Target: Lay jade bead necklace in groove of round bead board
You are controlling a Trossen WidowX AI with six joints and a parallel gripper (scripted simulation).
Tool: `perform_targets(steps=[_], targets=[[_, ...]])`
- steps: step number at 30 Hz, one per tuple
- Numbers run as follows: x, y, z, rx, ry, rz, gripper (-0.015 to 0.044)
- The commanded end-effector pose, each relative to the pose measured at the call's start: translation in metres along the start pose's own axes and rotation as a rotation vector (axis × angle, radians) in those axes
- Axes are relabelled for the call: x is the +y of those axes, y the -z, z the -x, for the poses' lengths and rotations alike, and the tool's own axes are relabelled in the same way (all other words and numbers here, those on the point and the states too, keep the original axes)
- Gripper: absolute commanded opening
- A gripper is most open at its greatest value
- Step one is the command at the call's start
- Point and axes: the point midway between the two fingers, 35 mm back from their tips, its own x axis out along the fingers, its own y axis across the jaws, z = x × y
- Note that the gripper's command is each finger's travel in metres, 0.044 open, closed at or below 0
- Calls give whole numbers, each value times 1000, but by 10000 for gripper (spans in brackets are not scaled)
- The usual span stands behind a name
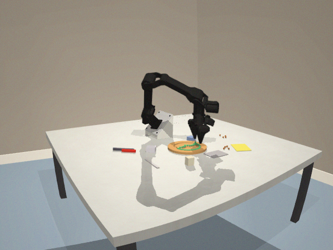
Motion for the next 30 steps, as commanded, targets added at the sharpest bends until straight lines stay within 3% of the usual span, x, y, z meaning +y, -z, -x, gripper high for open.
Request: perform_targets(steps=[1,7,19,24,30], targets=[[0,0,1,-4,-4,-5,440],[0,0,1,-4,-4,-5,440],[-36,73,18,-3,-4,175,125],[-45,106,23,1,-4,247,120],[-45,107,19,2,-4,250,120]])
